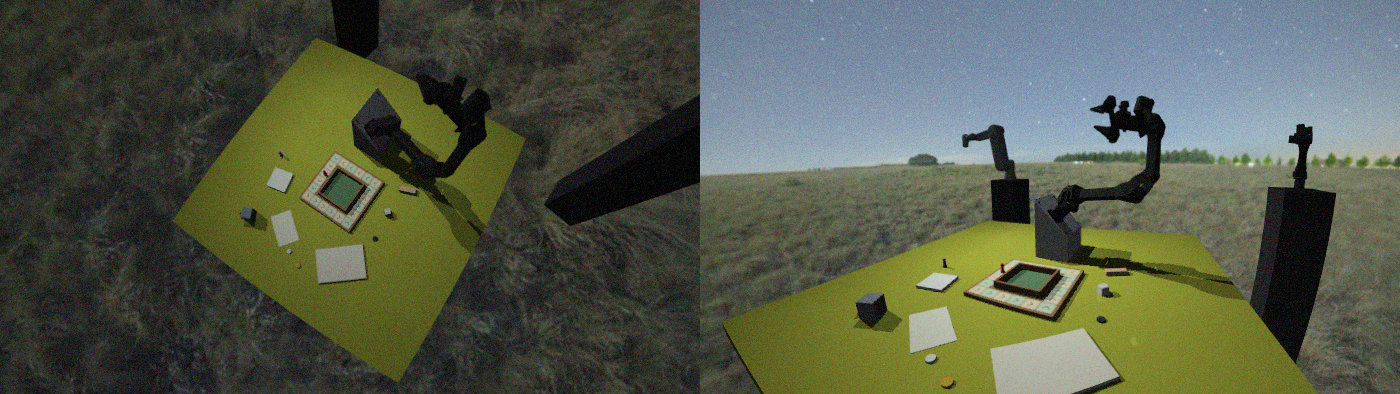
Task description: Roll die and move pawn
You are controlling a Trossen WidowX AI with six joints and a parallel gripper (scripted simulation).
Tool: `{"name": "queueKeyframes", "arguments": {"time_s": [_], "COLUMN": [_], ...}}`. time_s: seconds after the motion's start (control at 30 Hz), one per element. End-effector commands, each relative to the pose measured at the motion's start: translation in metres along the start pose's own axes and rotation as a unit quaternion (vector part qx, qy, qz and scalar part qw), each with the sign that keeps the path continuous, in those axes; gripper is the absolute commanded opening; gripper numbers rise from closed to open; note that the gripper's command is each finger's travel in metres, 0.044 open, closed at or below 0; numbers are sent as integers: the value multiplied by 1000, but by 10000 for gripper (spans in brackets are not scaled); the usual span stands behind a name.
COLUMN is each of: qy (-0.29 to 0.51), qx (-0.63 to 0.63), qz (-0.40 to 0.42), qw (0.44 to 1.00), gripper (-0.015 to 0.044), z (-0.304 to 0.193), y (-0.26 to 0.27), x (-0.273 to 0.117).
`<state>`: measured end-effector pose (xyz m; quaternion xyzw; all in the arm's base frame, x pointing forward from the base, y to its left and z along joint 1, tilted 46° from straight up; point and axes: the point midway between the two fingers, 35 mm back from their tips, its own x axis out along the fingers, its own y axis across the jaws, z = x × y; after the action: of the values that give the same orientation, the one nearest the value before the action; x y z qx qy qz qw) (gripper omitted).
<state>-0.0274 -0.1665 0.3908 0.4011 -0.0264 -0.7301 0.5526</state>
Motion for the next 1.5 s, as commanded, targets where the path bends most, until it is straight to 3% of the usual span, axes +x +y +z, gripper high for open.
{"name": "queueKeyframes", "arguments": {"time_s": [0.0, 0.13, 0.37, 0.63, 1.0, 1.17, 1.47], "qy": [3, 63, 180, 290, 416, 467, 489], "qx": [-3, -64, -193, -332, -491, -535, -614], "qz": [3, 64, 187, 311, 464, 499, 569], "qw": [1000, 994, 946, 842, 609, 497, 244], "gripper": [374, 275, 275, 275, 275, 275, 275], "z": [-1, -16, -72, -167, -322, -383, -460], "y": [1, 26, 82, 132, 149, 123, 38], "x": [1, 25, 56, 53, -15, -61, -144]}}
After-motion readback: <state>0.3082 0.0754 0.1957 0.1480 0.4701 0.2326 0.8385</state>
